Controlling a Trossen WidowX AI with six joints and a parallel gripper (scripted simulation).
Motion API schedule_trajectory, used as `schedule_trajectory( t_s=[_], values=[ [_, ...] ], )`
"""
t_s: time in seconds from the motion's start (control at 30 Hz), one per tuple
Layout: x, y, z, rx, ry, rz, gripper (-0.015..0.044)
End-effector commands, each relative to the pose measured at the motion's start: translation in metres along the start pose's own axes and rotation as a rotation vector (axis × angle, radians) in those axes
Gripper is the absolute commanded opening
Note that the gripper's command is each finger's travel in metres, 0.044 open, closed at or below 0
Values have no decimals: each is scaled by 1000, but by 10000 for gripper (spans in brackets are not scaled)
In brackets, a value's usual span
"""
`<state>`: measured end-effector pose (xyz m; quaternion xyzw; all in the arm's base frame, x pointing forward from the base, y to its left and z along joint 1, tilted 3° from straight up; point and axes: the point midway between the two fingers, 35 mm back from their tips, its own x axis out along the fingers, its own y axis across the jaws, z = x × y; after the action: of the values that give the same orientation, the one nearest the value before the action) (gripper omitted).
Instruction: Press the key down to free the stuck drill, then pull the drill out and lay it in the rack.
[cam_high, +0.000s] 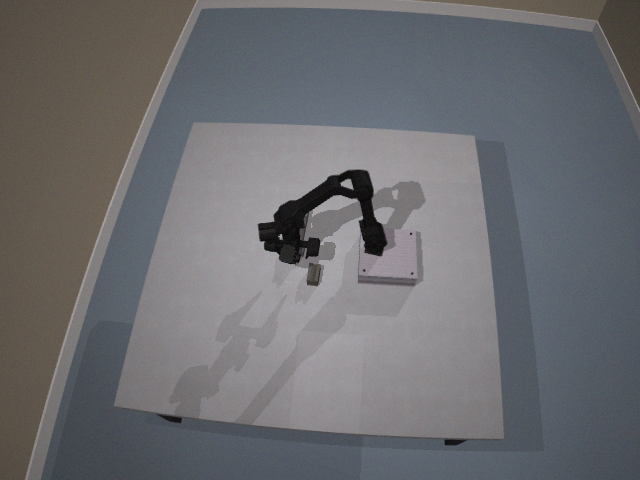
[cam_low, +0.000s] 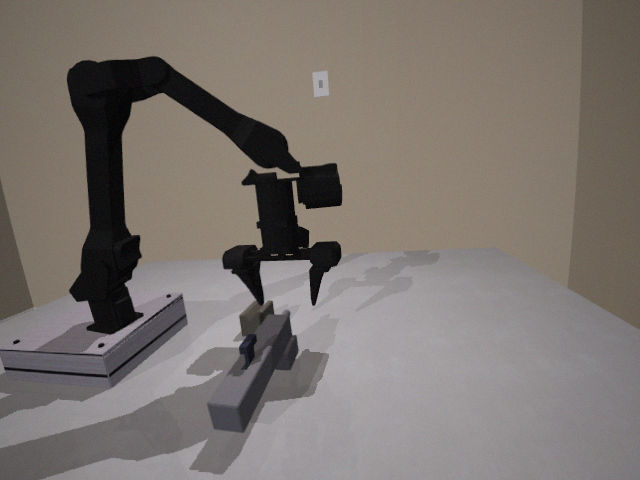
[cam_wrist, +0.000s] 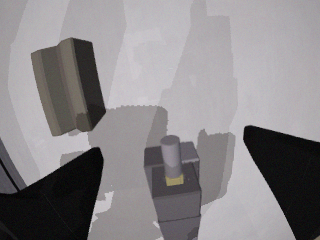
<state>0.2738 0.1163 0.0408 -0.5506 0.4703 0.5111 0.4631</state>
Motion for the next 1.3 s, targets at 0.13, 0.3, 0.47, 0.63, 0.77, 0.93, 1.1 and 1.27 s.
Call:
schedule_trajectory(
  t_s=[0.13,0.3,0.47,0.63,0.77,0.93,1.1,1.27],
  values=[
    [14,0,-4,-4,4,7,440],
    [22,0,-6,-4,4,7,440],
    [30,0,-8,-4,4,7,440],
    [37,1,-11,-4,5,7,440],
    [44,1,-12,-4,5,7,440],
    [49,2,-14,-4,5,7,440],
    [45,1,-13,0,1,1,335],
    [45,1,-13,0,1,1,204]
  ],
)
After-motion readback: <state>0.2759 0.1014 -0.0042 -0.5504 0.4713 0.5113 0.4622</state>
